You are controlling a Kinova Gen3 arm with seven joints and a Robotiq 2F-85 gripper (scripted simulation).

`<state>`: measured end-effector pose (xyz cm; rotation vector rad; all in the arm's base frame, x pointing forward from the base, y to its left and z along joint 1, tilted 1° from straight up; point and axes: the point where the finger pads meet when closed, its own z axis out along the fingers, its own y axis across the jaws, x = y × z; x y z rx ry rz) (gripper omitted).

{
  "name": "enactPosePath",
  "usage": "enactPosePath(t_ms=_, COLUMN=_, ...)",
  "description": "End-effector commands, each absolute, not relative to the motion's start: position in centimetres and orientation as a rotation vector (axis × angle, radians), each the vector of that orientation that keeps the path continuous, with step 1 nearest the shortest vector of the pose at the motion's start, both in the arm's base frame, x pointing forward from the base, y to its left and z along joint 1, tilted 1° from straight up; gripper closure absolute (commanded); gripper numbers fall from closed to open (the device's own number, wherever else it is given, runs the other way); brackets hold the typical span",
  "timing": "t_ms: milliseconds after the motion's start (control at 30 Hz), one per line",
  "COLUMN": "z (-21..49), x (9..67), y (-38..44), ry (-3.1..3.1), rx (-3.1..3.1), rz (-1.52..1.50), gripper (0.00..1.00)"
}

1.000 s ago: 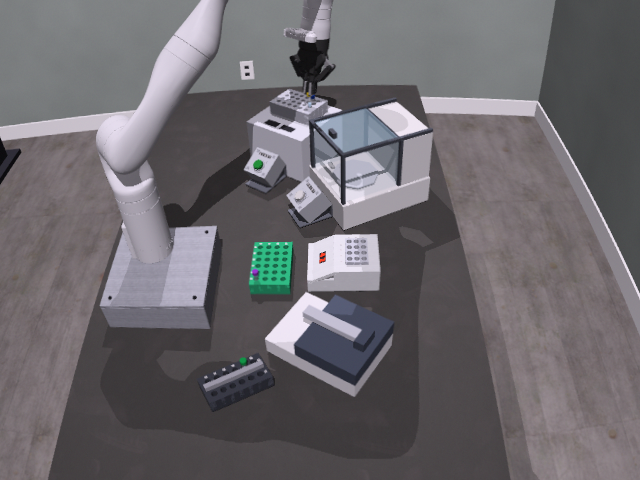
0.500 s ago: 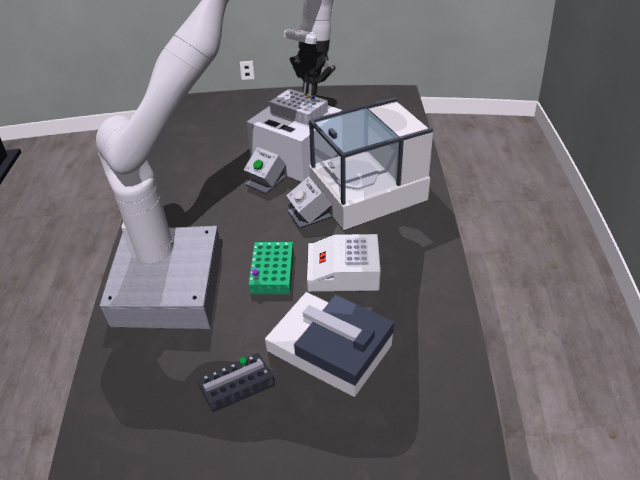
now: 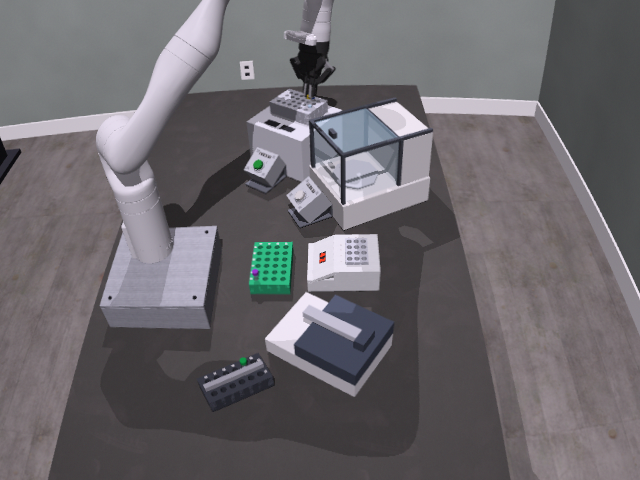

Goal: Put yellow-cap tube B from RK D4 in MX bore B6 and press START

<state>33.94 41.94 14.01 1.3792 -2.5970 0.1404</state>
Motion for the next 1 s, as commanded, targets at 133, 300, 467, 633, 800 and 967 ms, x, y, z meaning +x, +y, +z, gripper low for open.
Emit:
enactPosePath(t_ms=133, z=13.96, x=33.96, y=41.97, ry=-2.599, rx=1.380, rz=0.139, gripper=0.90)
enactPosePath(t_ms=300, z=13.82, x=33.96, y=41.97, ry=-2.599, rx=1.380, rz=0.139, gripper=0.90)
enactPosePath(t_ms=467, z=13.74, x=33.96, y=41.97, ry=-2.599, rx=1.380, rz=0.139, gripper=0.90)
enactPosePath(t_ms=633, z=13.61, x=33.96, y=41.97, ry=-2.599, rx=1.380, rz=0.139, gripper=0.90)
enactPosePath(t_ms=800, z=13.48, x=33.95, y=41.97, ry=-2.599, rx=1.380, rz=0.139, gripper=0.90)
enactPosePath(t_ms=967, z=13.37, x=33.95, y=41.97, ry=-2.599, rx=1.380, rz=0.139, gripper=0.90)
